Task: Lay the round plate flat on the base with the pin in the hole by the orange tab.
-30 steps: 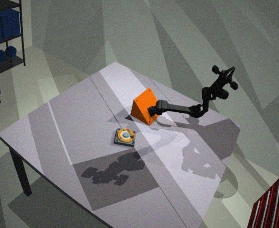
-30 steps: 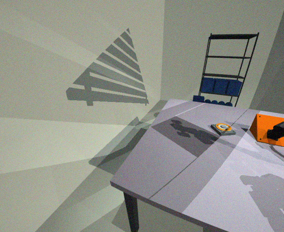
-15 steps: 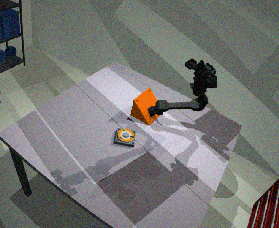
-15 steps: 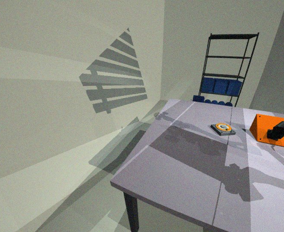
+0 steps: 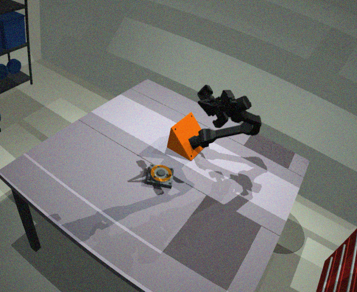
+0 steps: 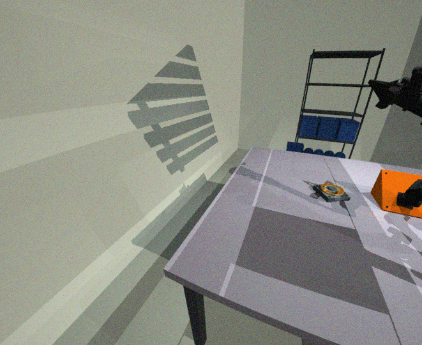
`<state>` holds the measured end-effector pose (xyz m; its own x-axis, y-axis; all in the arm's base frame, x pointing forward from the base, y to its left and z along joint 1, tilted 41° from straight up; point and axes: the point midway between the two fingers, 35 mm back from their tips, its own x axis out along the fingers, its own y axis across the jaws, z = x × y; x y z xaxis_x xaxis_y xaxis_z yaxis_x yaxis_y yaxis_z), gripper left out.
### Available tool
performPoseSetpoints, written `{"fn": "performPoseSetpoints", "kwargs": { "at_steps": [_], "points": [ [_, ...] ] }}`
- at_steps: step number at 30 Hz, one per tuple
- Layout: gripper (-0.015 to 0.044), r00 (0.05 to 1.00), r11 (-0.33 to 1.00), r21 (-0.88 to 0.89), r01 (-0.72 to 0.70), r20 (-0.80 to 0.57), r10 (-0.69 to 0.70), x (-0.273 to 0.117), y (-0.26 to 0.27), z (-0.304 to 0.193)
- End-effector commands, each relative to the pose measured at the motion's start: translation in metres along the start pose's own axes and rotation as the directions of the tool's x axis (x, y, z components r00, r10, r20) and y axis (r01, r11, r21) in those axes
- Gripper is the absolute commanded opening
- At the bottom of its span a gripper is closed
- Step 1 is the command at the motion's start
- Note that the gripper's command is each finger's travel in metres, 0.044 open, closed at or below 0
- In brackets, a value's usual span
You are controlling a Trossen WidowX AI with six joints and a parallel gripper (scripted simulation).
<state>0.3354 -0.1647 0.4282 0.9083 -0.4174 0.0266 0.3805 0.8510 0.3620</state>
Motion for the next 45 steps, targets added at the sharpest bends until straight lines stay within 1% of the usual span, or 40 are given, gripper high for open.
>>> {"fn": "performPoseSetpoints", "kwargs": {
  "at_steps": [1,5,6,7,8,10,13,14,15,17,21,22,23,25,26,27,37,45],
  "points": [
    [0.0000,0.957,0.993,-0.098,-0.061,-0.289,0.030,0.022,0.001,-0.076],
    [0.0000,0.850,0.979,-0.144,-0.148,-0.524,0.051,0.026,0.002,-0.142],
    [0.0000,0.838,0.977,-0.146,-0.156,-0.542,0.053,0.025,0.002,-0.147],
    [0.0000,0.801,0.972,-0.149,-0.182,-0.596,0.059,0.024,0.003,-0.164],
    [0.0000,0.730,0.963,-0.147,-0.228,-0.680,0.069,0.020,0.004,-0.190],
    [0.0000,0.630,0.949,-0.131,-0.285,-0.772,0.083,0.011,0.005,-0.221],
    [0.0000,0.446,0.925,-0.076,-0.371,-0.889,0.106,-0.008,0.008,-0.265],
    [0.0000,0.427,0.923,-0.068,-0.379,-0.898,0.109,-0.010,0.008,-0.269],
    [0.0000,0.370,0.916,-0.045,-0.400,-0.922,0.116,-0.017,0.009,-0.281],
    [0.0000,0.164,0.888,0.054,-0.456,-0.976,0.144,-0.044,0.013,-0.315],
    [0.0000,-0.131,0.848,0.230,-0.477,-0.973,0.190,-0.087,0.021,-0.350],
    [0.0000,-0.145,0.846,0.239,-0.476,-0.970,0.193,-0.089,0.022,-0.352],
    [0.0000,-0.187,0.840,0.267,-0.472,-0.962,0.201,-0.094,0.024,-0.355],
    [0.0000,-0.318,0.820,0.358,-0.446,-0.920,0.228,-0.113,0.030,-0.366],
    [0.0000,-0.355,0.814,0.384,-0.435,-0.904,0.237,-0.119,0.032,-0.368],
    [0.0000,-0.367,0.812,0.393,-0.431,-0.899,0.240,-0.120,0.033,-0.369],
    [0.0000,-0.367,0.812,0.393,-0.431,-0.899,0.240,-0.116,0.036,-0.370],
    [0.0000,-0.367,0.812,0.393,-0.431,-0.899,0.241,-0.128,0.046,-0.402]
  ]
}}
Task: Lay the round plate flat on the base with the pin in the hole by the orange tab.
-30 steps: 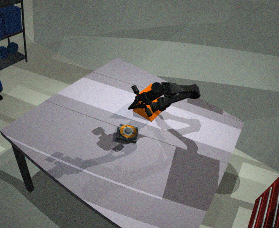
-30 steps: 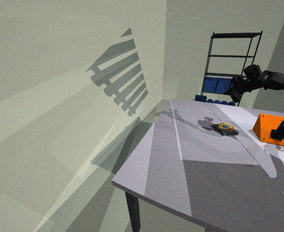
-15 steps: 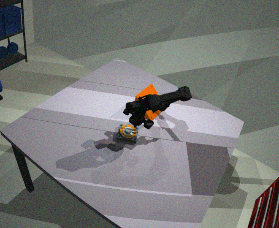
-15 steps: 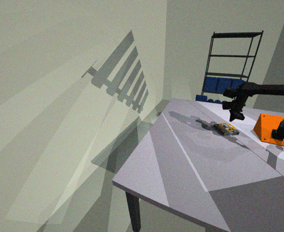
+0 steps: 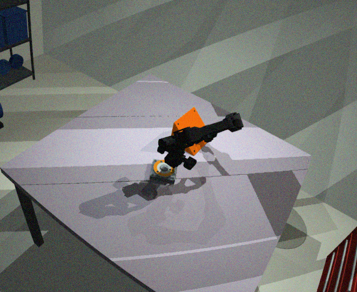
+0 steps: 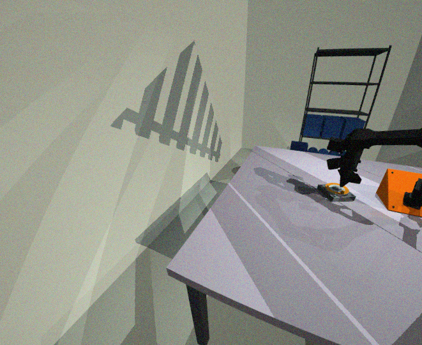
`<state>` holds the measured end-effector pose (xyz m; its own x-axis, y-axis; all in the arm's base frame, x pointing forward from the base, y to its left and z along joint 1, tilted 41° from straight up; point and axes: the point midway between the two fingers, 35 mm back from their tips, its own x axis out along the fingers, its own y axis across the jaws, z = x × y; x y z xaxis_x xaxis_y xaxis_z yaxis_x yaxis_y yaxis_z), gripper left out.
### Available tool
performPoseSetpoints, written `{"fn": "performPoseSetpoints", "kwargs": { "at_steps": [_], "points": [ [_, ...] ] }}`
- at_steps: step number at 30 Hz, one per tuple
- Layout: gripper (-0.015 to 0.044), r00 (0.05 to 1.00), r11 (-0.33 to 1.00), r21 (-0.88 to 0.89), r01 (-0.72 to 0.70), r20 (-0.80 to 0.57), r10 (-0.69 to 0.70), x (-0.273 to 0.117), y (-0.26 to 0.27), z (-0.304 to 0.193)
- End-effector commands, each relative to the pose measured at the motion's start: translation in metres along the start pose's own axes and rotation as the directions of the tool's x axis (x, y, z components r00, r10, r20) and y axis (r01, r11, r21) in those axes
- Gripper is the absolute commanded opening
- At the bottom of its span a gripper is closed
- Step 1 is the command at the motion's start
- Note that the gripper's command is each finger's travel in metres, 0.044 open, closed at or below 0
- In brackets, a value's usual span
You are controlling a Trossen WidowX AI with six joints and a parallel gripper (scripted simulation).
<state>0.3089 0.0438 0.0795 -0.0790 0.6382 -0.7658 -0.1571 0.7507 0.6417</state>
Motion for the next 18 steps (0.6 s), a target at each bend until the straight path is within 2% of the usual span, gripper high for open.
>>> {"fn": "performPoseSetpoints", "kwargs": {
  "at_steps": [1,18],
  "points": [
    [0.0000,1.000,1.000,0.005,-0.010,-0.005,0.010,0.023,0.001,0.000],
    [0.0000,1.000,1.000,0.006,-0.010,-0.005,0.010,0.030,0.001,-0.011]
  ]
}}
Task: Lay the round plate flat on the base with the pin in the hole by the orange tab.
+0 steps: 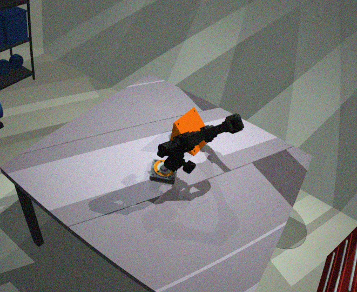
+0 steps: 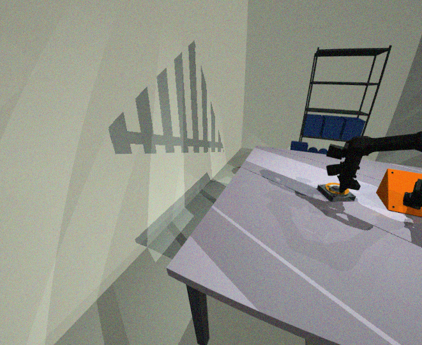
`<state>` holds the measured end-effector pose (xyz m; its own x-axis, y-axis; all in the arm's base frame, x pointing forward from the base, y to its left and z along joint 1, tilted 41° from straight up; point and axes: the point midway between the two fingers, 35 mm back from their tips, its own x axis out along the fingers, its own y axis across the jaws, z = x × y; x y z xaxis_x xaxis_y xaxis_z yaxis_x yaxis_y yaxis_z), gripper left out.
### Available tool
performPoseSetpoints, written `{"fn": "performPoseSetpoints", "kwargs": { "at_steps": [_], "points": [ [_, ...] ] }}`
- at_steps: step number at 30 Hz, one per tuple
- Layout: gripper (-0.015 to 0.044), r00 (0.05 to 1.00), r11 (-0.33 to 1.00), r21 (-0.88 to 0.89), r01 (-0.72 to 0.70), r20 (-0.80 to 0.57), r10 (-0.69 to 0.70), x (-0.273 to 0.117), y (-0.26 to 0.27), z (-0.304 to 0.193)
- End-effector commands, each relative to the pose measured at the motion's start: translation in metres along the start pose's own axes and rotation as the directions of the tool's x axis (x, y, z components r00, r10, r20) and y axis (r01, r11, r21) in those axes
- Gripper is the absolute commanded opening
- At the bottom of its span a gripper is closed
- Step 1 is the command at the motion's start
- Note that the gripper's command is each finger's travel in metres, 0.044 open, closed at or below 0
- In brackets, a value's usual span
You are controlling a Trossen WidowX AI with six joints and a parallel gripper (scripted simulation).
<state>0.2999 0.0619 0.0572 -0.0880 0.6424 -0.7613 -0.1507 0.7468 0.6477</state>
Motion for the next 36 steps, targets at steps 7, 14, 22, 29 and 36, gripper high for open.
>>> {"fn": "performPoseSetpoints", "kwargs": {
  "at_steps": [7,14,22,29,36],
  "points": [
    [0.0000,1.000,1.000,0.000,-0.003,0.002,0.003,0.002,-0.002,-0.013],
    [0.0000,1.000,1.000,0.000,-0.003,0.002,0.003,0.002,-0.007,-0.022],
    [0.0000,1.000,1.000,0.001,-0.002,0.001,0.002,0.002,-0.012,-0.030],
    [0.0000,1.000,1.000,0.001,-0.002,0.001,0.002,0.001,-0.020,-0.037],
    [0.0000,1.000,1.000,0.001,-0.002,0.001,0.002,-0.001,-0.027,-0.042]
  ]
}}
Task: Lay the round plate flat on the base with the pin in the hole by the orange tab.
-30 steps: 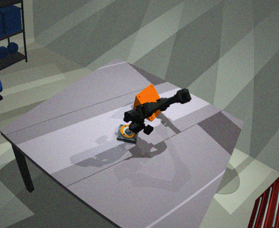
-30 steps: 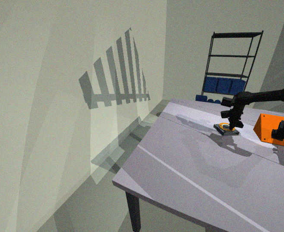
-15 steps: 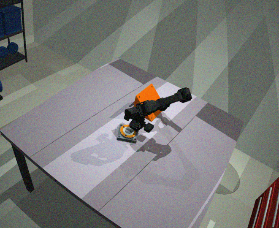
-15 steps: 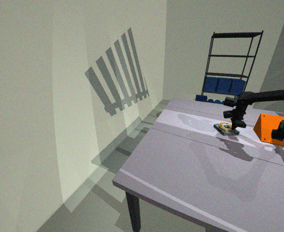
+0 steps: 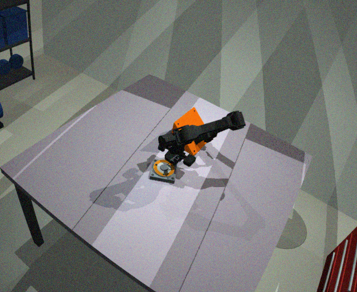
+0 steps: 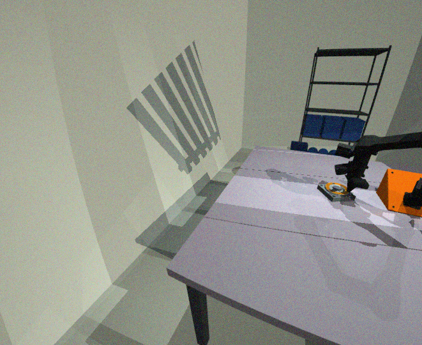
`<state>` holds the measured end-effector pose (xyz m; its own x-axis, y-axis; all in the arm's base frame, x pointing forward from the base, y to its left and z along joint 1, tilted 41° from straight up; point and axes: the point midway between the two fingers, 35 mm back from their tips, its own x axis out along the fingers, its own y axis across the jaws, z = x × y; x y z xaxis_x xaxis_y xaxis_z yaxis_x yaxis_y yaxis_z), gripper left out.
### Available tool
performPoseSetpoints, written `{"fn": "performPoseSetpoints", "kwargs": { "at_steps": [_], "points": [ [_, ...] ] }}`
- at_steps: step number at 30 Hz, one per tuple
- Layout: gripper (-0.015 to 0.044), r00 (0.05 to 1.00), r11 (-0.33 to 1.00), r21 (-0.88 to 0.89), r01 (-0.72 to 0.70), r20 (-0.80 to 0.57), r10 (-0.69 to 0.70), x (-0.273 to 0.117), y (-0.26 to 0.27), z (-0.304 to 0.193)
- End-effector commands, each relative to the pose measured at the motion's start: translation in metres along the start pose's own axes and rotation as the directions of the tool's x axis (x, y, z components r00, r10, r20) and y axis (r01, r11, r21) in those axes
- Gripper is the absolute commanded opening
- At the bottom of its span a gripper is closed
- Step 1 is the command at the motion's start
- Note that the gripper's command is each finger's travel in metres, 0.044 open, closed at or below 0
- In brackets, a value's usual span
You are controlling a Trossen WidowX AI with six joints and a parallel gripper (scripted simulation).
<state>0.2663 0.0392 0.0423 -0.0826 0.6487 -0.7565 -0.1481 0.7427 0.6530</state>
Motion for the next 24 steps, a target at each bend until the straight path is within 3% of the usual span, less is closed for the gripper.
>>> {"fn": "performPoseSetpoints", "kwargs": {
  "at_steps": [1,24],
  "points": [
    [0.0000,1.000,1.000,-0.001,0.005,-0.006,-0.005,-0.001,-0.006,-0.005],
    [0.0000,1.000,1.000,-0.001,0.007,-0.006,-0.007,-0.003,-0.030,-0.011]
  ]
}}
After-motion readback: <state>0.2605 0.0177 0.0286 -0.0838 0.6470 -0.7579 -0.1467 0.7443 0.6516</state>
